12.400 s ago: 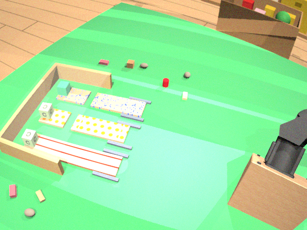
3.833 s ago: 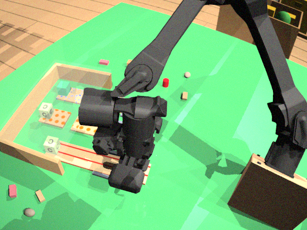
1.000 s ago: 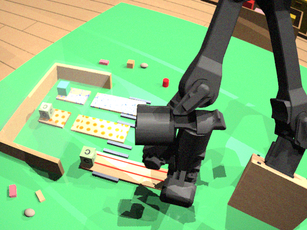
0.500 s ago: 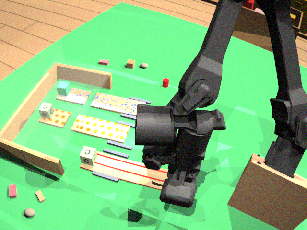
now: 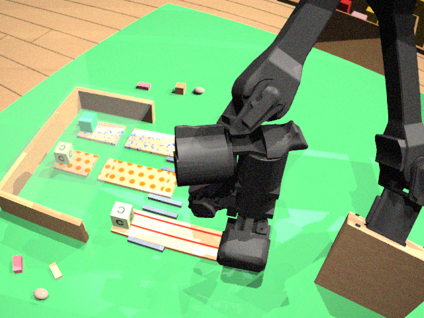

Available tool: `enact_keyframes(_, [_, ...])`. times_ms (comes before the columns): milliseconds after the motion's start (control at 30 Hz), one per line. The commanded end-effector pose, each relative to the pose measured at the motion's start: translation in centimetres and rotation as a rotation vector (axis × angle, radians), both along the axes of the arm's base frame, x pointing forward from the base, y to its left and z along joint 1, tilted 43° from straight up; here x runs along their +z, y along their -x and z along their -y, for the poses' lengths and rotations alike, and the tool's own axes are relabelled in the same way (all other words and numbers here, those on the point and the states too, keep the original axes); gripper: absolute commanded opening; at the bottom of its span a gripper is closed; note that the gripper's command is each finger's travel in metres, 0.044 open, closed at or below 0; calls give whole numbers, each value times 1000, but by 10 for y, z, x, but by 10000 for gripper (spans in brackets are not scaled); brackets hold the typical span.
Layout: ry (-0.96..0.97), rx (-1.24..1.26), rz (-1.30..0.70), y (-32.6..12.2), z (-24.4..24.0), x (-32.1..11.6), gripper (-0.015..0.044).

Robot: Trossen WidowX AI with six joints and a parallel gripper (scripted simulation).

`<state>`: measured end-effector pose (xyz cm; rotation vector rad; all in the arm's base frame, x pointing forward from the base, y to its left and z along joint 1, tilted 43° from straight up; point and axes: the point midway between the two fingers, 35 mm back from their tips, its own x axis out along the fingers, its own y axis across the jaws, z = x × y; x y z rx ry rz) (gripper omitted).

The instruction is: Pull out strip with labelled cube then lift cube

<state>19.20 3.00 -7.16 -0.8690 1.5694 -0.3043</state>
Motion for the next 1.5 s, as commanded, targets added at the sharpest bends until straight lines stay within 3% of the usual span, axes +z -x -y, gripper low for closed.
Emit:
enact_keyframes(0, [0, 17, -14, -15, -5, -1, 157])
enact_keyframes(367, [-1, 18, -12, -58, -19, -5, 440])
enact_keyframes(1467, [-3, 18, -3, -189, -64, -17, 440])
